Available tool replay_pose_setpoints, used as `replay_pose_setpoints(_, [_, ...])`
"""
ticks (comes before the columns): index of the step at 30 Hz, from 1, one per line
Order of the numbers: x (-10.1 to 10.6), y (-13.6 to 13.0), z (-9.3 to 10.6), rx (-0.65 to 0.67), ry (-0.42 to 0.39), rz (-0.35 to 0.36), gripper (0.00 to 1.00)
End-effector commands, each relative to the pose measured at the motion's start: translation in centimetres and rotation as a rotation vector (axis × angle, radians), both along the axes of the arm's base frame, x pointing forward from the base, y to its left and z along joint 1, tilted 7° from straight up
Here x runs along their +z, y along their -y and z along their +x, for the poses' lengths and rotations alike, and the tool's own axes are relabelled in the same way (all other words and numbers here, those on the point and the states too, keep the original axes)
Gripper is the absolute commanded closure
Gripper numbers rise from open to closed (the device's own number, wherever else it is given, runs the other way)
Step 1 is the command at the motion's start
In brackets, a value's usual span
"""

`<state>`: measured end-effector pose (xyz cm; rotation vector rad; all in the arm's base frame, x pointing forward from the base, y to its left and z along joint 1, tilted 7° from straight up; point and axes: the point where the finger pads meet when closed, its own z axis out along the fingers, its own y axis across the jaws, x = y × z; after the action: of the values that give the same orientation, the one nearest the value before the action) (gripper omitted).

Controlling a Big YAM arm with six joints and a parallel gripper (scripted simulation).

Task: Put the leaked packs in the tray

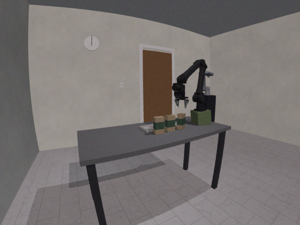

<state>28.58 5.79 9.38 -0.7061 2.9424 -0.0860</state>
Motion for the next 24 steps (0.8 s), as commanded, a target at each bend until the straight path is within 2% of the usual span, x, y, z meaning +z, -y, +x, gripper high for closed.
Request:
replay_pose_setpoints(1, [-0.5, 0.0, 0.2, 0.004, -0.003, 0.000, 0.22])
replay_pose_setpoints(9, [-3.6, 0.4, 0.6, 0.000, -0.003, -0.001, 0.22])
replay_pose_setpoints(11, [-3.6, 0.4, 0.6, 0.000, -0.003, -0.001, 0.22])
replay_pose_setpoints(12, [-2.6, -0.3, 2.2, 0.007, 0.033, 0.008, 0.22])
replay_pose_setpoints(14, [-4.0, 0.1, 0.9, 0.007, 0.004, 0.001, 0.22])
replay_pose_setpoints(15, [-4.0, 0.2, 0.8, 0.006, 0.008, 0.002, 0.22])
replay_pose_setpoints(17, [-3.1, 0.0, 1.6, 0.005, 0.037, 0.008, 0.22])
replay_pose_setpoints(24, [-3.1, 0.0, 1.6, 0.005, 0.032, 0.007, 0.22])
